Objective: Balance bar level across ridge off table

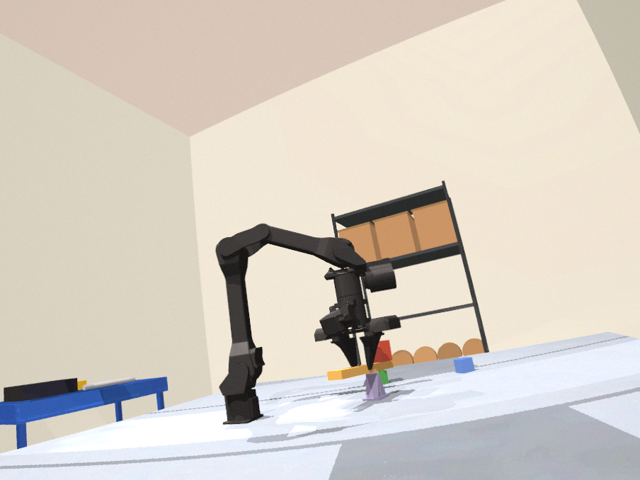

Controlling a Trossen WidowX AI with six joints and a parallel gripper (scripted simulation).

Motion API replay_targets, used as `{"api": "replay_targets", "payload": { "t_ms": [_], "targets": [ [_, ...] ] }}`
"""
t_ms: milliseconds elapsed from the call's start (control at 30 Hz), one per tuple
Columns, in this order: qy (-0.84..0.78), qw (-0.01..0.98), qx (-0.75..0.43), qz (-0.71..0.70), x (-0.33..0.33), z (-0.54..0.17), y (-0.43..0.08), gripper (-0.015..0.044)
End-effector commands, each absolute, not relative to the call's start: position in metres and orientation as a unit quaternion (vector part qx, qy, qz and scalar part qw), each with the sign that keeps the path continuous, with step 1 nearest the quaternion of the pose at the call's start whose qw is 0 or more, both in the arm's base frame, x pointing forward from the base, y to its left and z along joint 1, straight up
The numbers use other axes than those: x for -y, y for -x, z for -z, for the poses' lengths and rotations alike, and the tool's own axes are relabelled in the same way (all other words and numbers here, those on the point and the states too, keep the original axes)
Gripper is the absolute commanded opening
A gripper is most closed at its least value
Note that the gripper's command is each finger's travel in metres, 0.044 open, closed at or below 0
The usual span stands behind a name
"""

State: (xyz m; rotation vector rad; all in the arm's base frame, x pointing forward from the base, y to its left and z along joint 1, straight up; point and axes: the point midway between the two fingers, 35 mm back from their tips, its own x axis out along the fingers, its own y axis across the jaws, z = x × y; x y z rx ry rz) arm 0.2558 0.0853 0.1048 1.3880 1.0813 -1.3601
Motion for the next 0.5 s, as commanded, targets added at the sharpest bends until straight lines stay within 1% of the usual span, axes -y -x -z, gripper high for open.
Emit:
{"api": "replay_targets", "payload": {
  "t_ms": [0,467],
  "targets": [
    [-0.562,0.441,-0.436,0.547,-0.0861,-0.1045,-0.2561,0.0],
    [-0.562,0.441,-0.436,0.547,-0.086,-0.1032,-0.2559,0.0]
  ]
}}
